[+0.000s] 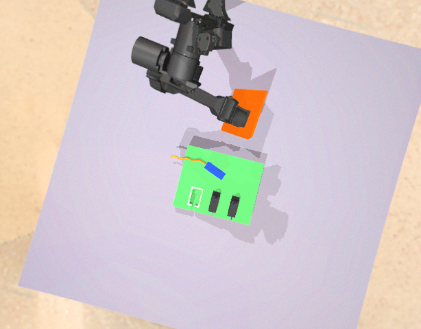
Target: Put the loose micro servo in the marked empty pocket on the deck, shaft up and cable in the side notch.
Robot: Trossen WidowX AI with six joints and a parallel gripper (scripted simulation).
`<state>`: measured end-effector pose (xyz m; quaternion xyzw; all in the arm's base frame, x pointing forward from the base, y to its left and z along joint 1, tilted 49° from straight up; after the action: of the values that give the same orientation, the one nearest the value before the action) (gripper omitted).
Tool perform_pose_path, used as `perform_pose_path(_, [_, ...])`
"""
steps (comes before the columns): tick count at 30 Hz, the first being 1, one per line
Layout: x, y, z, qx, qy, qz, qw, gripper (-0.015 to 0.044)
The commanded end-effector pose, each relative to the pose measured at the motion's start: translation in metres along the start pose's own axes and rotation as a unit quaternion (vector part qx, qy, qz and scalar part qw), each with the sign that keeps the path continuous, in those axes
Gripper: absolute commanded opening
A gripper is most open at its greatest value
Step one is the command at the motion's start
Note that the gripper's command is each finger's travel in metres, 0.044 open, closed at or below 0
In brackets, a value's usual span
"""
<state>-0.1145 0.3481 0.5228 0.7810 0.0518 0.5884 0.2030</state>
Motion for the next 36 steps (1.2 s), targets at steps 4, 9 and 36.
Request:
perform_pose_path(4, [0.001, -0.010, 0.004, -0.017, -0.011, -0.017, 1.000, 0.0440])
perform_pose_path(9, [0.002, -0.038, 0.017, -0.067, -0.044, -0.065, 0.995, 0.0440])
perform_pose_path(36, [-0.044, -0.183, 0.147, -0.385, -0.210, -0.305, 0.846, 0.0440])
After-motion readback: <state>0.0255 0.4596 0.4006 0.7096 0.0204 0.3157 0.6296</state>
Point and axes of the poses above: the point midway between the two fingers, 35 mm back from their tips, its own z axis back along the fingers, its own x axis across the jaws, y = z × x, the point moved 2 cm from there along z, back along the fingers
